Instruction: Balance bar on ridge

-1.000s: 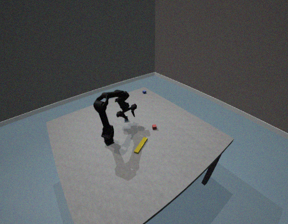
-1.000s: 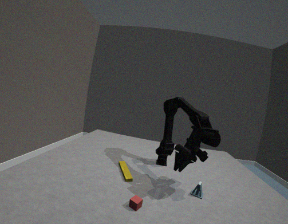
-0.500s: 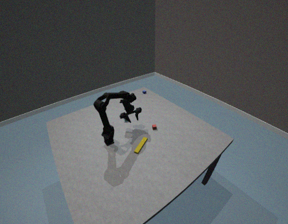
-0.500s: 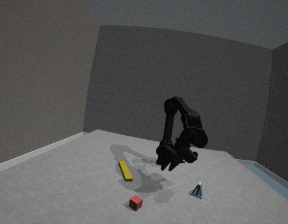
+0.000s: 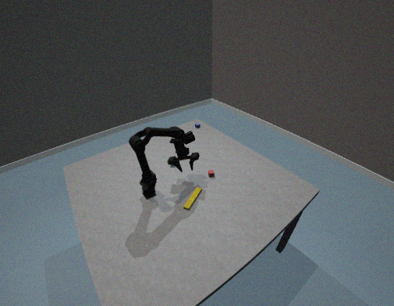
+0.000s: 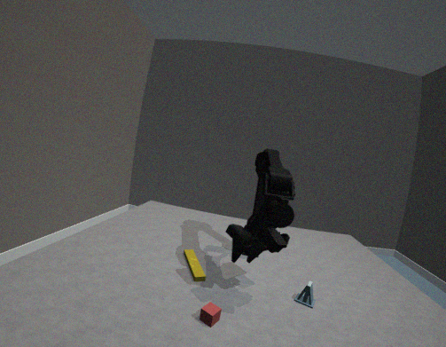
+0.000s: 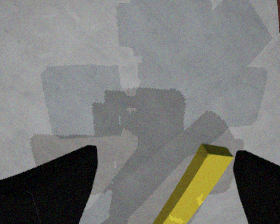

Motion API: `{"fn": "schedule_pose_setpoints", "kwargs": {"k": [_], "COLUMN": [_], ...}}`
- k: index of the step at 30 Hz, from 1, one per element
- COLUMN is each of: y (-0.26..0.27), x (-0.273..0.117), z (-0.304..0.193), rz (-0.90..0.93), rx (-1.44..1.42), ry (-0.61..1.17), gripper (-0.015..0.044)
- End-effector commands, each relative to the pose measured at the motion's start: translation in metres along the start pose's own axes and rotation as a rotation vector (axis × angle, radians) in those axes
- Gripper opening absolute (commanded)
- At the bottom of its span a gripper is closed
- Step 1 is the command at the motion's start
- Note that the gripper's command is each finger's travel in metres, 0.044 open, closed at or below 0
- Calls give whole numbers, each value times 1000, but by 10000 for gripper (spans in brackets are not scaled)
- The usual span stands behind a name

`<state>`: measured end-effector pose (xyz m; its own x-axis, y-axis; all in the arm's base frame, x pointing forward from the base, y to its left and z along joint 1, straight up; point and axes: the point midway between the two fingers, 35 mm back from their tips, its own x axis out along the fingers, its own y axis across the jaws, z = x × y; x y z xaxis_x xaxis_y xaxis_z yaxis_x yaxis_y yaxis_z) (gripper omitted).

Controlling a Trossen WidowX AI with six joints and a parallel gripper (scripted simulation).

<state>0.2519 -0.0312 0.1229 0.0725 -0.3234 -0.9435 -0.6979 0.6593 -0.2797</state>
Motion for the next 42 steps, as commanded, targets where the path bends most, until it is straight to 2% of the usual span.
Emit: {"fn": "schedule_pose_setpoints", "kwargs": {"k": [1,42], "y": [-5,-49], "x": [3,41], "z": [-6,-115], "rz": [24,232], "rx": [9,208], "ry": [1,-66], "gripper": [315,315]}}
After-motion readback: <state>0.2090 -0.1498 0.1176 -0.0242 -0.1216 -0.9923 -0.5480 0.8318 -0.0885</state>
